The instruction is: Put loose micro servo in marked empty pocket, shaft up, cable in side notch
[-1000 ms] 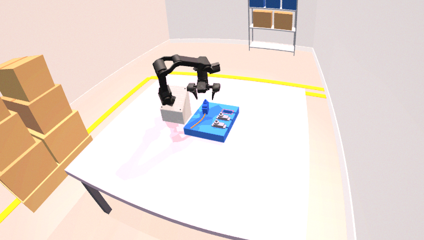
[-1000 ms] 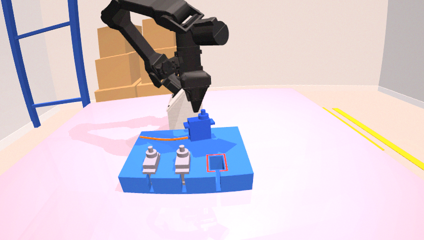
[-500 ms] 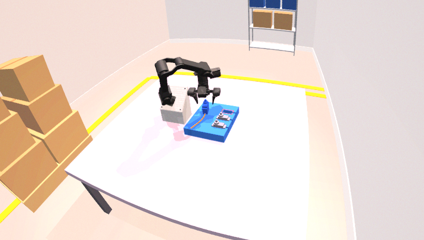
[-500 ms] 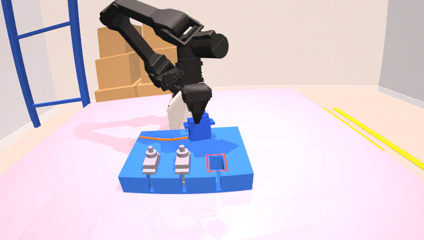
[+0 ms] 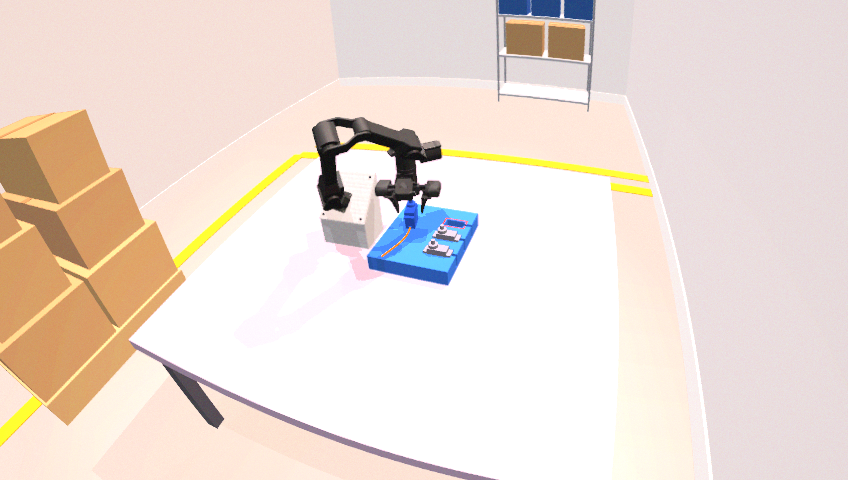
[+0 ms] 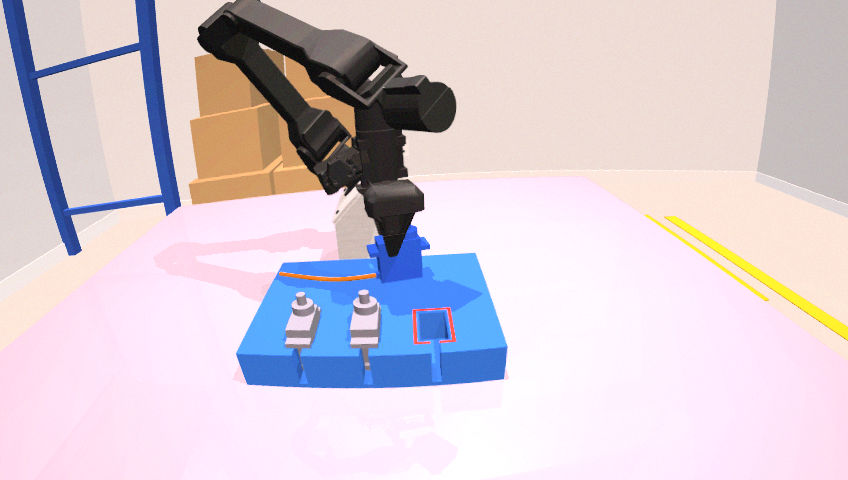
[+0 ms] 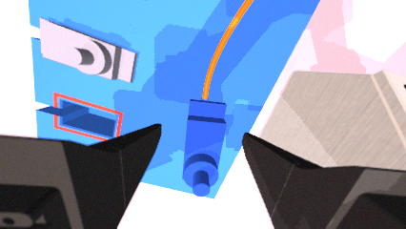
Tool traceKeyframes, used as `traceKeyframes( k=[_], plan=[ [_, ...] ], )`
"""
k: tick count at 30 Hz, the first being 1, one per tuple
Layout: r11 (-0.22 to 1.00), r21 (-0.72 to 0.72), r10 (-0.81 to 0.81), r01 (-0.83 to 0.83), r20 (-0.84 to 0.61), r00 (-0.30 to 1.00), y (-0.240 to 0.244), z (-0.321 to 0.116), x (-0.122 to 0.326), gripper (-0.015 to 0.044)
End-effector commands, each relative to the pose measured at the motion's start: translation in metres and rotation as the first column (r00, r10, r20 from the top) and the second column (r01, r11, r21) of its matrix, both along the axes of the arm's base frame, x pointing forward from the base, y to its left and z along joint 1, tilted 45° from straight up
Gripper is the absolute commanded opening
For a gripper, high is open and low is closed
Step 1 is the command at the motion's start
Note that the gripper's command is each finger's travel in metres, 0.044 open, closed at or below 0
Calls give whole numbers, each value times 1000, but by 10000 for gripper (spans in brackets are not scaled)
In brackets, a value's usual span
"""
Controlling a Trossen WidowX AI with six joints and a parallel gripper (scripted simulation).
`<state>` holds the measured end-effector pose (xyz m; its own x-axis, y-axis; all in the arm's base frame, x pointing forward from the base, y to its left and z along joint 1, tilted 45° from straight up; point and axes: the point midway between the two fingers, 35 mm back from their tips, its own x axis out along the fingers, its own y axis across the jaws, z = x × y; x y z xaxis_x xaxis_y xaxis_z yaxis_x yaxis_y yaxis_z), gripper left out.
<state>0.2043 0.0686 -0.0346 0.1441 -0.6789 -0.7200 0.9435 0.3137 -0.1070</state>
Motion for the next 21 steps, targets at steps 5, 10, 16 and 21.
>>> traceKeyframes(
  k=[5, 10, 16, 21],
  plan=[
    [1000, -8, 6, -7, -3, 1000, -2, 0, -1, 151],
    [1000, -8, 6, -7, -3, 1000, -2, 0, -1, 98],
    [1000, -7, 7, -7, -3, 1000, 7, 9, -3, 0],
    [1000, -7, 7, -7, -4, 1000, 13, 25, -11, 0]
  ],
)
